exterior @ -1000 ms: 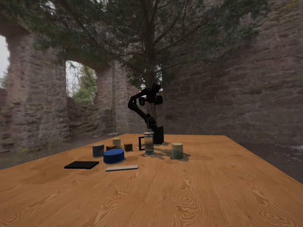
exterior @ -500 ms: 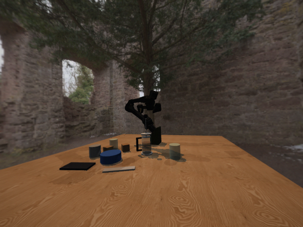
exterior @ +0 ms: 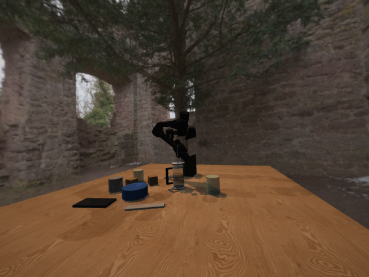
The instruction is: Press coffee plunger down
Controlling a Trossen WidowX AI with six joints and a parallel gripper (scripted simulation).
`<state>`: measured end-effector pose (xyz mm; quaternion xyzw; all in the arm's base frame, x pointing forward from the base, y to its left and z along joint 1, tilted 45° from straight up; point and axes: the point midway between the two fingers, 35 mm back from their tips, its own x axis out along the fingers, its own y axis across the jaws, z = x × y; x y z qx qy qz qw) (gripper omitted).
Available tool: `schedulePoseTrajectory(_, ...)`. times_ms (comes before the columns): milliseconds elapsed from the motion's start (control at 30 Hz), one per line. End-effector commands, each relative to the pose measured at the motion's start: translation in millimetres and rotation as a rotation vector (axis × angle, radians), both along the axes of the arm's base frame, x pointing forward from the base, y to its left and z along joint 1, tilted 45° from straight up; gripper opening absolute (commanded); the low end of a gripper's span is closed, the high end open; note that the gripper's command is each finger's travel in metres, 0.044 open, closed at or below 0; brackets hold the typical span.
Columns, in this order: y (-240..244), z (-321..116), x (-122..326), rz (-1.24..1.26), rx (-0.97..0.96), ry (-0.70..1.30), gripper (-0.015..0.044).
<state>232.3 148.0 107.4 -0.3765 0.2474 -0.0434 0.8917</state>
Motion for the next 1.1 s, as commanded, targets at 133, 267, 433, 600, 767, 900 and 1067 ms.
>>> schedulePoseTrajectory(133, -4.8, -5.4, 11.1, 0.005, -0.005, 0.001, 0.044)
schedulePoseTrajectory(267, -6.4, -6.1, 14.6, 0.005, -0.006, -0.002, 0.044)
schedulePoseTrajectory(433, -6.4, -6.1, 14.6, 0.005, -0.006, -0.002, 0.0309)
schedulePoseTrajectory(600, -6.4, -6.1, 14.6, 0.005, -0.006, -0.002, 0.0177)
schedulePoseTrajectory(767, -6.4, -6.1, 14.6, 0.005, -0.006, -0.002, 0.0119)
schedulePoseTrajectory(900, -6.4, -6.1, 14.6, 0.005, -0.006, -0.002, 0.0119)
schedulePoseTrajectory(1067, -6.8, -6.9, 14.7, 0.005, -0.006, -0.002, 0.0119)
